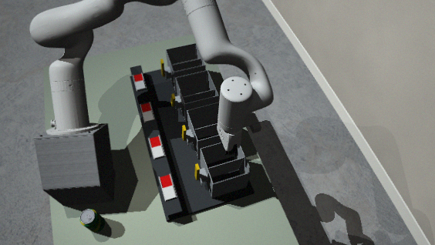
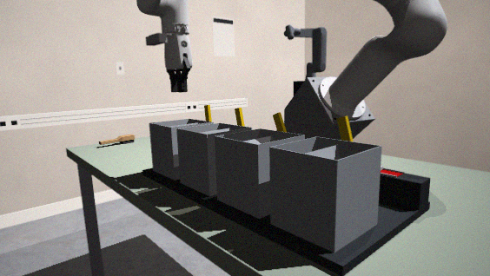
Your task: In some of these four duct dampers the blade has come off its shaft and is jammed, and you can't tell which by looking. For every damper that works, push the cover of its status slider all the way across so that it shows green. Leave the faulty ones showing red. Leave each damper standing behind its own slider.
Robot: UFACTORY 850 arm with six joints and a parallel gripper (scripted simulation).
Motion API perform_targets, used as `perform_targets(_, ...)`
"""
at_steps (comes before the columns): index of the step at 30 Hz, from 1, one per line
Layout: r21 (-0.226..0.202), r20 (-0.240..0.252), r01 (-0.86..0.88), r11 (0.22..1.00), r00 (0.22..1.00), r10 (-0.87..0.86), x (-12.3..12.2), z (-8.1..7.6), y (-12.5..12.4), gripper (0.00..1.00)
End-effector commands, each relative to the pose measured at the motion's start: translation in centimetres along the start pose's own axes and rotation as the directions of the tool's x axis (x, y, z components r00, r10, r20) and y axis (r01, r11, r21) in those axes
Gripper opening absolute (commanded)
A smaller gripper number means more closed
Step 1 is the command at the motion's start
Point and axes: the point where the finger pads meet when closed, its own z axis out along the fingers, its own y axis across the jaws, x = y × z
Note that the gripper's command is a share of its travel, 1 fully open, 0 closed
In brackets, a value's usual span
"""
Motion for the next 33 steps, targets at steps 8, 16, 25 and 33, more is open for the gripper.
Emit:
perform_targets(8, -0.002, -0.002, 0.001, 1.000, 1.000, -0.001, 0.1, -0.1, 0.0, 0.39)
perform_targets(16, -0.002, -0.002, 0.001, 1.000, 1.000, -0.001, 0.1, -0.1, 0.0, 0.39)
perform_targets(25, 0.048, -0.003, 0.001, 0.999, 1.000, -0.001, -5.0, 0.9, 0.8, 0.39)
perform_targets(33, 0.097, -0.003, 0.002, 0.995, 1.000, -0.001, -10.2, 1.9, 1.7, 0.39)
